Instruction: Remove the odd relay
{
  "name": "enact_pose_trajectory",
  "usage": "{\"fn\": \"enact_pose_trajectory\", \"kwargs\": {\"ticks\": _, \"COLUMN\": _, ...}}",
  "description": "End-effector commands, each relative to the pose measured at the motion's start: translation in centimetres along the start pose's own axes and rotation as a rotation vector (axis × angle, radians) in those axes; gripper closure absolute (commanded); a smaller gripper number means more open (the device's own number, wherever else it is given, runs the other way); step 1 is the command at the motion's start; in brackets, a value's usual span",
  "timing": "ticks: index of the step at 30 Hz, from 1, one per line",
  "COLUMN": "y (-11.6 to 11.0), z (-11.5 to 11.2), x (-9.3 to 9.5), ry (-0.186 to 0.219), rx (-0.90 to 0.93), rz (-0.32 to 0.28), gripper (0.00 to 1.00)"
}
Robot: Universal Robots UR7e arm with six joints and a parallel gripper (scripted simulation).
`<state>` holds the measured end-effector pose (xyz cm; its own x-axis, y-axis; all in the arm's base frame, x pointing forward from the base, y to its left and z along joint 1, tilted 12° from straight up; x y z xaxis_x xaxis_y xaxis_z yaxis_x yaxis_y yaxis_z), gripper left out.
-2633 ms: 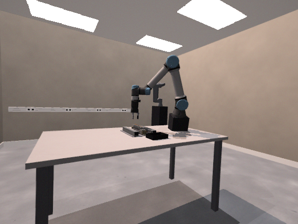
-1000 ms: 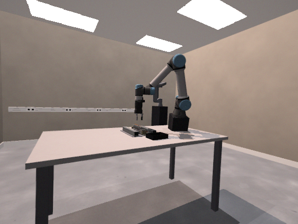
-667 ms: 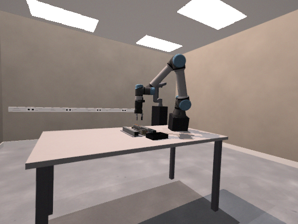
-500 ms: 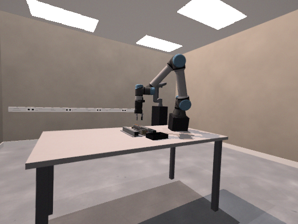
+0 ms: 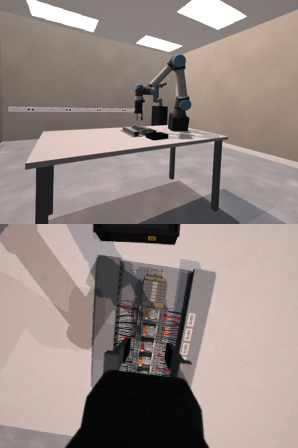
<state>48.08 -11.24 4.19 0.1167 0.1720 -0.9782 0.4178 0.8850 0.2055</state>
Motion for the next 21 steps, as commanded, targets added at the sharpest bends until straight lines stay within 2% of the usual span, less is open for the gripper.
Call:
{"fn": "enact_pose_trajectory", "kwargs": {"ticks": 1, "y": 0.2, "z": -0.1, "x": 0.0, "ry": -0.001, "rx": -0.002, "rz": 0.0, "gripper": 0.02}}
{"fn": "enact_pose_trajectory", "kwargs": {"ticks": 13, "y": 0.0, "z": 0.0, "x": 0.1, "ry": -0.001, "rx": -0.002, "rz": 0.0, "gripper": 0.02}}
{"fn": "enact_pose_trajectory", "kwargs": {"ticks": 21, "y": -1.6, "z": 0.4, "x": 0.7, "ry": -0.001, "rx": -0.002, "rz": 0.0, "gripper": 0.02}}
Point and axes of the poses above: the point where the finger pads meet when closed, its own x axis out along the fingers, its own z axis across the jaws, y = z × x, the point moved 3 cm from there along -x, back along the fingers, and after that the axes turned 14 degrees about x, right-handed, at the moved point
